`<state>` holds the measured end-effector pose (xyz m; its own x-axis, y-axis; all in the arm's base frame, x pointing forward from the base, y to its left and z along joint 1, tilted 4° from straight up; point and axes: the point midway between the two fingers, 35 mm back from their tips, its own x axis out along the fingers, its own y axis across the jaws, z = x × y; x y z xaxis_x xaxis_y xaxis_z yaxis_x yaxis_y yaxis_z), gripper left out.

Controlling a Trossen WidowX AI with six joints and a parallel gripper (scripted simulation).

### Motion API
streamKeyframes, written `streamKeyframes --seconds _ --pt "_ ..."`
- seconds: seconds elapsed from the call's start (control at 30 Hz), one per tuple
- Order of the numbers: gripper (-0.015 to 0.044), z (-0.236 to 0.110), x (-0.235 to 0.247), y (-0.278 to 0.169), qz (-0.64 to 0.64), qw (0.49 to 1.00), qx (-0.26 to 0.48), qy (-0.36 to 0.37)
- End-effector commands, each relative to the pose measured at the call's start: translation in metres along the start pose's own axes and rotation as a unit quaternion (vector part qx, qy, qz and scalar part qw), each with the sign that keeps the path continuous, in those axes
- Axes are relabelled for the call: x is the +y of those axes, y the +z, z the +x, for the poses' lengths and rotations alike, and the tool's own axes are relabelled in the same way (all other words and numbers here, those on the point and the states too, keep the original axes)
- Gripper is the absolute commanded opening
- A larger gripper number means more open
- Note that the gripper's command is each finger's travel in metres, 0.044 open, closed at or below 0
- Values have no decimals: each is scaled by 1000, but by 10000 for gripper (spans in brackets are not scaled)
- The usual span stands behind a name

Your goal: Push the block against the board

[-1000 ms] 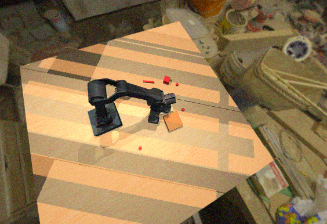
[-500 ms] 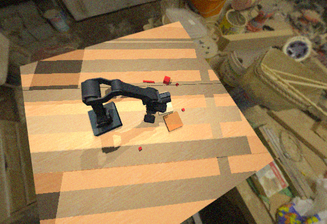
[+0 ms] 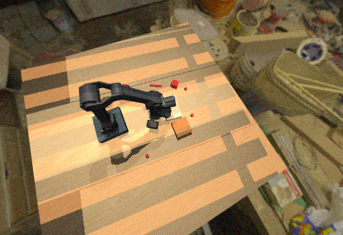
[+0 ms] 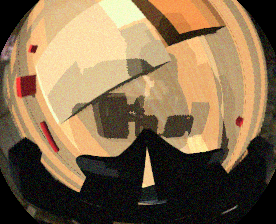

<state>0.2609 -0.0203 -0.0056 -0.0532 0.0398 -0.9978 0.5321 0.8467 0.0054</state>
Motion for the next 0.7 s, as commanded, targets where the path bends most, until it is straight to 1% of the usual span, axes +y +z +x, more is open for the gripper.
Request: streamKeyframes --seconds 0.0,0.27,0.47,0.67 --pt "0 -43 2 5 0 1000 -13 8" --pt "0 -46 4 5 -11 1000 -13 8" --pt "0 -47 17 9 -113 994 -14 7" --pt "0 -49 31 12 -215 976 -15 6"
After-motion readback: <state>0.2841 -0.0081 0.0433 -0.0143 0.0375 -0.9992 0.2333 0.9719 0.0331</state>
